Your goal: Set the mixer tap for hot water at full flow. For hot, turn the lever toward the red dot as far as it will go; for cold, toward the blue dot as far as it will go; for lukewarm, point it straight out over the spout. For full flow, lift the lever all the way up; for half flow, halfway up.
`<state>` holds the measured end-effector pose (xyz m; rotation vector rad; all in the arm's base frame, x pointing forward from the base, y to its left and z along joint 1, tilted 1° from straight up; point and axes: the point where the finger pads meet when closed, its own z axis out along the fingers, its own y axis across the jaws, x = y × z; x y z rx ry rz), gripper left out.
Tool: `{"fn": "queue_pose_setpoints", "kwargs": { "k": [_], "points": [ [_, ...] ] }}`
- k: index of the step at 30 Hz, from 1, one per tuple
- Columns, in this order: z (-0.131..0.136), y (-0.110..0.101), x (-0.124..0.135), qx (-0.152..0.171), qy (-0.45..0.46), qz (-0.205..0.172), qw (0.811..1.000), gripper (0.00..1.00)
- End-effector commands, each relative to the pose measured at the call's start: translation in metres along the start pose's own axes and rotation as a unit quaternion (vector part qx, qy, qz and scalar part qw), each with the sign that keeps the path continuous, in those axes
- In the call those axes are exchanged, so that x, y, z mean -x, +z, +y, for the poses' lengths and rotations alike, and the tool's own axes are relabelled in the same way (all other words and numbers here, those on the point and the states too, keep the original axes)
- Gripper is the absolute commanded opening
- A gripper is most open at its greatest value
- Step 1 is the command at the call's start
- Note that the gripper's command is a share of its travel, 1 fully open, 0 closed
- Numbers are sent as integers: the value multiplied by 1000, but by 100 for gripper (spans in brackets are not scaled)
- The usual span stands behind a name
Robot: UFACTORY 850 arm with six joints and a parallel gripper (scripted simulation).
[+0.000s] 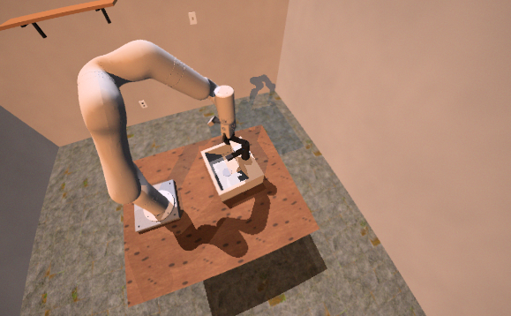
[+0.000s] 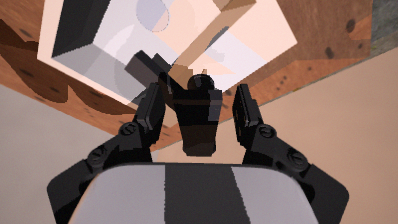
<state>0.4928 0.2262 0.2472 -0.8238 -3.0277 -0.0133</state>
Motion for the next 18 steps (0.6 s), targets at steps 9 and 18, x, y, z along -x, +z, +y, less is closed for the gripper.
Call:
{"fn": "queue_pose_setpoints", "kwargs": {
  "k": [9, 18],
  "points": [
    [1, -6, 0, 1, 0, -1, 1000, 73],
    [1, -21, 0, 1, 0, -1, 1000, 73]
  ]
}}
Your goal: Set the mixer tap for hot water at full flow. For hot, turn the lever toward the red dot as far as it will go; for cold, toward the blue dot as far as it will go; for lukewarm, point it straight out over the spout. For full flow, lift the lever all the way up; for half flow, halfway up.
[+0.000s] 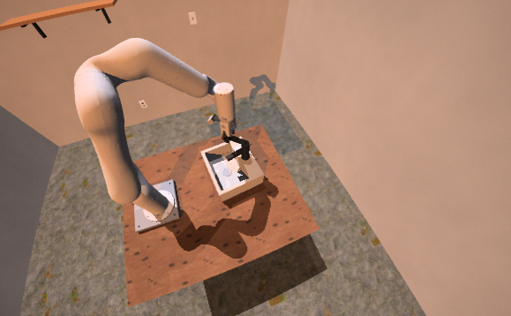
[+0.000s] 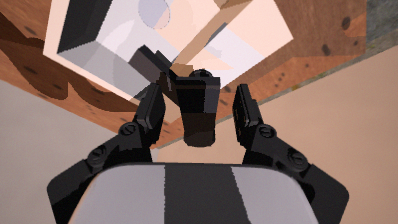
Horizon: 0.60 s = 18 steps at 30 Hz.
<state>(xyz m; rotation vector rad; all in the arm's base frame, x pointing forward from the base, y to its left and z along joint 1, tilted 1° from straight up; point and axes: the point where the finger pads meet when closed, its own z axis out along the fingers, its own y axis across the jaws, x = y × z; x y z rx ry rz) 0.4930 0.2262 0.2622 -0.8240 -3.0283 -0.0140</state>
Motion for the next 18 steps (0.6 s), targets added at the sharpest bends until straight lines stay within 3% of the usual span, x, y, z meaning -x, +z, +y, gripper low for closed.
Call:
{"fn": "queue_pose_setpoints", "kwargs": {
  "k": [1, 18],
  "points": [
    [0, -8, 0, 1, 0, 0, 1000, 73],
    [0, -48, 0, 1, 0, 0, 1000, 73]
  ]
}}
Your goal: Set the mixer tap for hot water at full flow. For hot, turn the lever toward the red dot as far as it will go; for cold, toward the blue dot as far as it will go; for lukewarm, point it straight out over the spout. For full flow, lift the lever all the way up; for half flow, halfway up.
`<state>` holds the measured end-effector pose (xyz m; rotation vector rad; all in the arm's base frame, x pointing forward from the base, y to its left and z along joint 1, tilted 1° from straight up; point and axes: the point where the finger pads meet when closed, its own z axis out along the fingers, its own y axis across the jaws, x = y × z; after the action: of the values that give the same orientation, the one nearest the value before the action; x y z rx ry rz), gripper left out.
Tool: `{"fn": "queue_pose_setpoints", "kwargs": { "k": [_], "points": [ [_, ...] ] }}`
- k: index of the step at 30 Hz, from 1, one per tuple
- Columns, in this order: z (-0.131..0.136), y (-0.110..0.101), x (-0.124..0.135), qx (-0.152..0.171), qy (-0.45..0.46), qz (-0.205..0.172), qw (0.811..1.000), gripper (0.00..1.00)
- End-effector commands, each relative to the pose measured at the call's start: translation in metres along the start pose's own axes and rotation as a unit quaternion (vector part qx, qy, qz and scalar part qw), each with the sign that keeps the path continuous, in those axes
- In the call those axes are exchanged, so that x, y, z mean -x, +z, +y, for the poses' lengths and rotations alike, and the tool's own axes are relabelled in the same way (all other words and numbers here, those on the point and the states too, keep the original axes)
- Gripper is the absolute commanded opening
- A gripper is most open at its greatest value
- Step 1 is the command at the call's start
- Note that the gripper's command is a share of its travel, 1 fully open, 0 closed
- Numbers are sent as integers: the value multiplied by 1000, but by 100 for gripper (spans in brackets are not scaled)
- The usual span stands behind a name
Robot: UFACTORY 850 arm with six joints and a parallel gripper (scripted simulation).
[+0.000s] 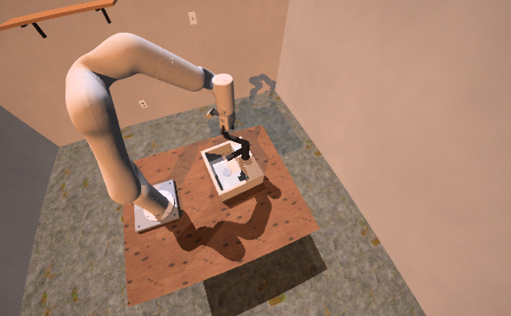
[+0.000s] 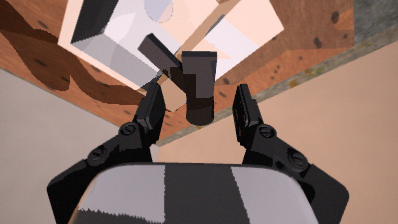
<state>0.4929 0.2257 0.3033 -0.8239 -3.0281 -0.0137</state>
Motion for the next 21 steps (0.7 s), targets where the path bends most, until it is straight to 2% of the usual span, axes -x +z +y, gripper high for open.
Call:
{"fn": "queue_pose_setpoints", "kwargs": {
  "k": [1, 12, 13, 21],
  "points": [
    [0, -8, 0, 1, 0, 0, 1000, 73],
    [0, -15, 0, 1, 0, 0, 1000, 73],
    [0, -15, 0, 1, 0, 0, 1000, 0],
    [0, -15, 0, 1, 0, 0, 1000, 0]
  ]
}}
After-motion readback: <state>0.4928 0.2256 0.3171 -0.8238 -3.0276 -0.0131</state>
